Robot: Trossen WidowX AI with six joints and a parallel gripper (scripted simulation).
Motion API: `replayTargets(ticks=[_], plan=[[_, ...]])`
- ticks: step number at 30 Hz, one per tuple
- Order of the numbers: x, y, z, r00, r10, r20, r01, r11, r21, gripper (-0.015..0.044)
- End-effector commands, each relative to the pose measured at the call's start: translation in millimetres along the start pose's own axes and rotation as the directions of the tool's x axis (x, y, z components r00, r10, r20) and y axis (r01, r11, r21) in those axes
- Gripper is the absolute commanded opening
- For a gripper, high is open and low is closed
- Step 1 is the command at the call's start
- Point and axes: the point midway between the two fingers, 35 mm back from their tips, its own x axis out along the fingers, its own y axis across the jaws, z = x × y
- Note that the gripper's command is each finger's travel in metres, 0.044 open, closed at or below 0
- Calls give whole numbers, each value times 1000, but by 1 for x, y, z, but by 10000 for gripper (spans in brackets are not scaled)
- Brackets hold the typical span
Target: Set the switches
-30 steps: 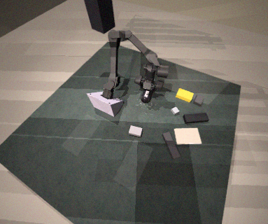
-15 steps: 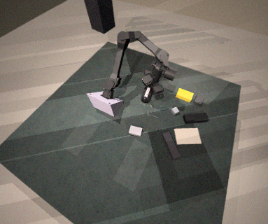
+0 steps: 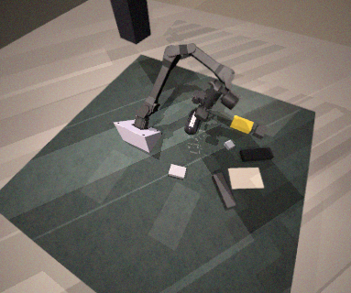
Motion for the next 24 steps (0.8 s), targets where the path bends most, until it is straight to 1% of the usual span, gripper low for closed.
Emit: replayTargets(ticks=[1,16,18,19,21,24], plan=[[-2,0,-1,1000,4,7,-4,999,44,0],[-2,0,-1,1000,4,7,-4,999,44,0],[-2,0,0,1000,5,4,-5,1000,28,53],[-1,-2,0,1000,8,-4,-8,1000,-17,79],[2,-6,3,999,19,-35,-26,983,-183,131],[6,-14,8,996,32,-87,-67,895,-442,210]])
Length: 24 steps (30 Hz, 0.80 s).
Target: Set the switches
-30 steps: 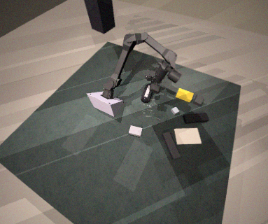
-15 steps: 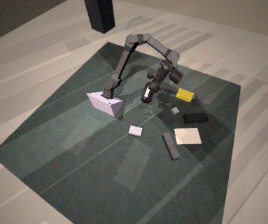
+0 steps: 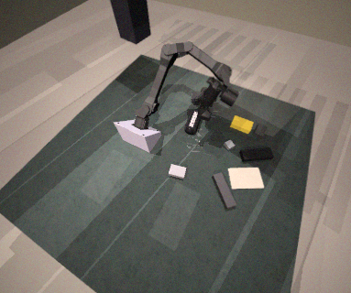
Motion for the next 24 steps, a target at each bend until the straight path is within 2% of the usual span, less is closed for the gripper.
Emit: replayTargets(ticks=[1,5,9,12,13,24], plan=[[4,-11,5,998,29,-55,-45,946,-321,236],[9,-23,10,992,44,-122,-112,763,-637,341],[13,-36,16,981,43,-189,-187,474,-860,440],[16,-45,20,971,34,-236,-238,229,-944,440],[17,-47,21,969,31,-244,-246,184,-952,440],[17,-48,22,969,31,-247,-249,169,-954,440]])
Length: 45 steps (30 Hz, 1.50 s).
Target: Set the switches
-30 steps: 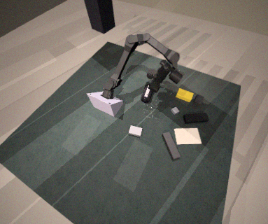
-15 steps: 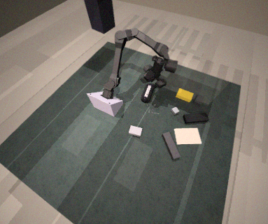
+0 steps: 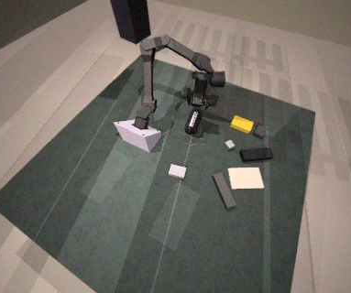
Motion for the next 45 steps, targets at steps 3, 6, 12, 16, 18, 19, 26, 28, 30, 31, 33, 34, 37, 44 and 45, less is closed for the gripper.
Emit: replayTargets(ticks=[3,6,12,16,18,19,26,28,30,31,33,34,37,44,45], plan=[[3,-1,1,1000,2,3,-2,1000,-22,440],[8,0,1,1000,2,4,-2,1000,-23,440],[18,1,1,1000,2,4,-2,1000,-23,440],[24,1,1,1000,2,4,-2,1000,-23,440],[27,1,1,1000,2,4,-2,1000,-23,440],[29,1,1,1000,2,3,-2,1000,-23,440],[40,1,1,1000,2,2,-1,1000,-23,440],[44,1,1,1000,2,1,-2,1000,-23,440],[47,1,1,1000,2,1,-2,1000,-23,440],[48,0,1,1000,2,1,-2,1000,-23,440],[52,0,1,1000,2,0,-2,1000,-23,440],[53,0,1,1000,2,-1,-2,1000,-22,440],[58,-1,1,1000,2,-2,-2,1000,-22,440],[60,-1,0,1000,2,-3,-2,1000,-22,335],[60,-1,0,1000,2,-3,-2,1000,-22,328]])
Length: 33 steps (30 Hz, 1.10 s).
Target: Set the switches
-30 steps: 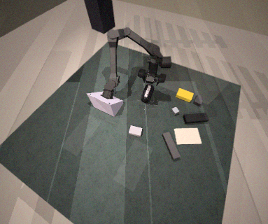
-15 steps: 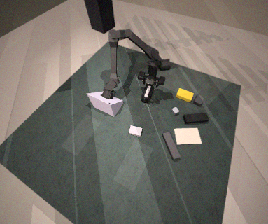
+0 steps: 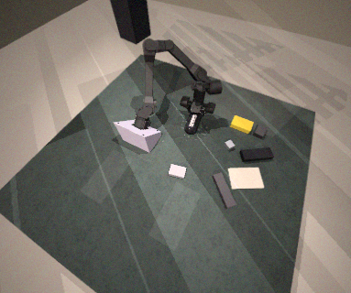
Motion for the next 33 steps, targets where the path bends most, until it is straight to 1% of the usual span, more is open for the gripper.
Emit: replayTargets(ticks=[1,15,18,19,33], plan=[[2,0,1,1000,0,4,0,1000,7,326],[1,0,1,1000,0,4,0,1000,7,326],[-1,0,2,1000,0,4,0,1000,7,326],[-2,0,2,1000,0,5,0,1000,7,336],[-10,0,5,1000,0,5,0,1000,7,336]])
